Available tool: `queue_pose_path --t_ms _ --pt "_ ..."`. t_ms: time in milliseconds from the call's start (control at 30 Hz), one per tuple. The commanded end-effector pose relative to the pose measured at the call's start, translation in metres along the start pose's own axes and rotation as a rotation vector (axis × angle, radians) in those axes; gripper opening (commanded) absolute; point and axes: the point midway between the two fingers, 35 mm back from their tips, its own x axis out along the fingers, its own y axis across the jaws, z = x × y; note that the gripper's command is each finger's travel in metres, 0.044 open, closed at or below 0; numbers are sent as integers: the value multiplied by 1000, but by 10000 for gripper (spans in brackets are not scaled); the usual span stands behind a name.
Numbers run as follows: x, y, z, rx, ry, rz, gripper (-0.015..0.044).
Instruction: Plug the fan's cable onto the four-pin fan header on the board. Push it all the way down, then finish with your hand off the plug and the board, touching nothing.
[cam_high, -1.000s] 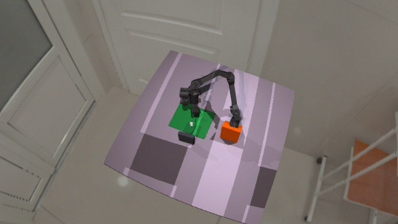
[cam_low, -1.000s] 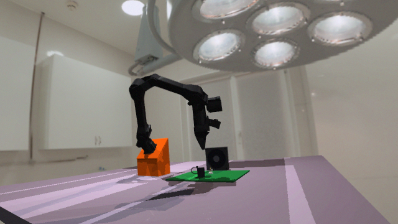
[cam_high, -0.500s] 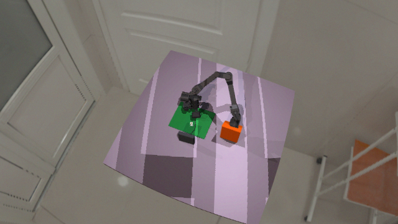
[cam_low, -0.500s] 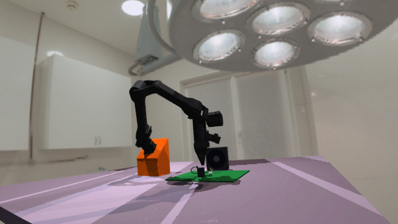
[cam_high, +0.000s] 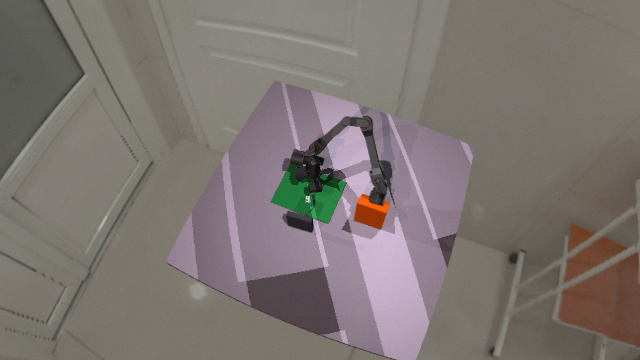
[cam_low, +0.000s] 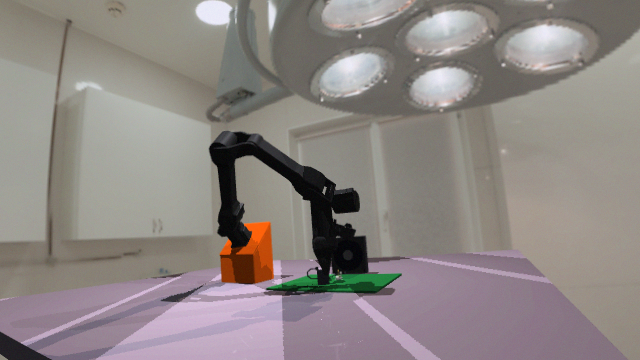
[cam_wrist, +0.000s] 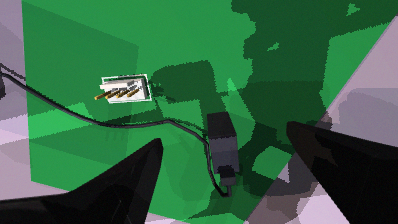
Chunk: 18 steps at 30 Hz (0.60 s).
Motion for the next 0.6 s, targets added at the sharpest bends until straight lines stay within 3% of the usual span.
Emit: queue_pose_path --t_ms 0,333,567 --pt "6 1 -1 -6 4 -3 440" --pt "18 1 -2 -6 5 -5 440" --pt "17 0 -2 0 3 -1 256"
